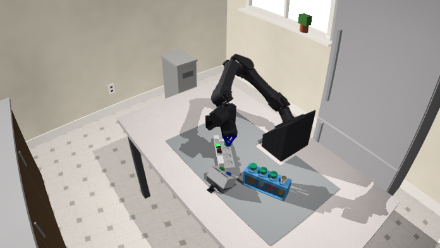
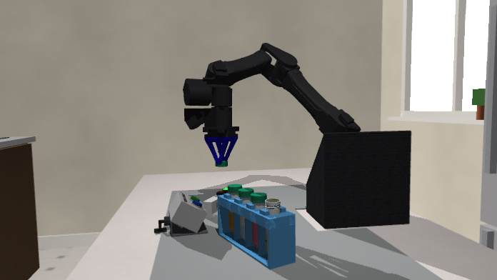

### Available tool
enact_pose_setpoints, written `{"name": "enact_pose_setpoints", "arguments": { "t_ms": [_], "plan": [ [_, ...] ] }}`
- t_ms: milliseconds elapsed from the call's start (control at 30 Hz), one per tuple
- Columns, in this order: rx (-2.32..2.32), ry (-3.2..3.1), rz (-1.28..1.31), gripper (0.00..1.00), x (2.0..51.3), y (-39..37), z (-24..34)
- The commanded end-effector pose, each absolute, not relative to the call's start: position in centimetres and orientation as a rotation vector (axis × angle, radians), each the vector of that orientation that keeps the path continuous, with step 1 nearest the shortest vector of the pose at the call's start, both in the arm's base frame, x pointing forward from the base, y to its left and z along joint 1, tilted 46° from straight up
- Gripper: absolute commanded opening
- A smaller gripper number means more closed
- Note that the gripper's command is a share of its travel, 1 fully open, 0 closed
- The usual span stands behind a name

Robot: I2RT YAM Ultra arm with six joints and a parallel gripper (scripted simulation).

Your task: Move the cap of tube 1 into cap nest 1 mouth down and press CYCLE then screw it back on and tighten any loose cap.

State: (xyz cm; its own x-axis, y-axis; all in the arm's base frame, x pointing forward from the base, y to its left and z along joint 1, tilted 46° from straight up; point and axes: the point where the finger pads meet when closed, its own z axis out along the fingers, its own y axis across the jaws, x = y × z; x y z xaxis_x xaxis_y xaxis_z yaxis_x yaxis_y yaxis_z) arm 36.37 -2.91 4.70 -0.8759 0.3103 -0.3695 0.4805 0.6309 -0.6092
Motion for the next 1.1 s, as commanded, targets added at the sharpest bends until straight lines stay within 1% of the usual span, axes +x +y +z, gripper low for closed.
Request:
{"name": "enact_pose_setpoints", "arguments": {
  "t_ms": [0, 133, 167, 233, 400, 433, 500, 533, 633, 667, 733, 800, 900, 933, 1067],
  "plan": [
    [0.64, 2.634, -1.106, 0.0, 35.6, -2.4, 5.2],
    [0.64, 2.634, -1.106, 0.0, 35.6, -2.4, 5.2],
    [0.535, 2.683, -1.128, 0.0, 35.4, -1.9, 4.6],
    [0.535, 2.683, -1.128, 0.0, 35.4, -1.9, 4.6],
    [-0.006, 2.868, -1.215, 0.0, 34.4, 0.9, 1.7],
    [-0.033, 2.873, -1.217, 0.0, 34.4, 0.9, 1.7],
    [-0.274, 2.921, -1.24, 0.0, 34.0, 2.0, 0.5],
    [-0.278, 2.921, -1.24, 0.0, 34.0, 2.1, 0.5],
    [-0.63, 2.957, -1.261, 0.0, 33.4, 3.7, -1.3],
    [-0.661, 2.958, -1.261, 0.0, 33.4, 3.7, -1.3],
    [-0.903, 2.958, -1.265, 0.0, 33.0, 4.9, -2.4],
    [-0.903, 2.958, -1.265, 0.0, 33.0, 4.9, -2.4],
    [-1.313, 2.917, -1.253, 0.0, 32.4, 6.5, -4.2],
    [-1.329, 2.914, -1.252, 0.0, 32.4, 6.6, -4.2],
    [-1.739, 2.817, -1.217, 0.0, 31.8, 8.2, -5.9]
  ]
}}
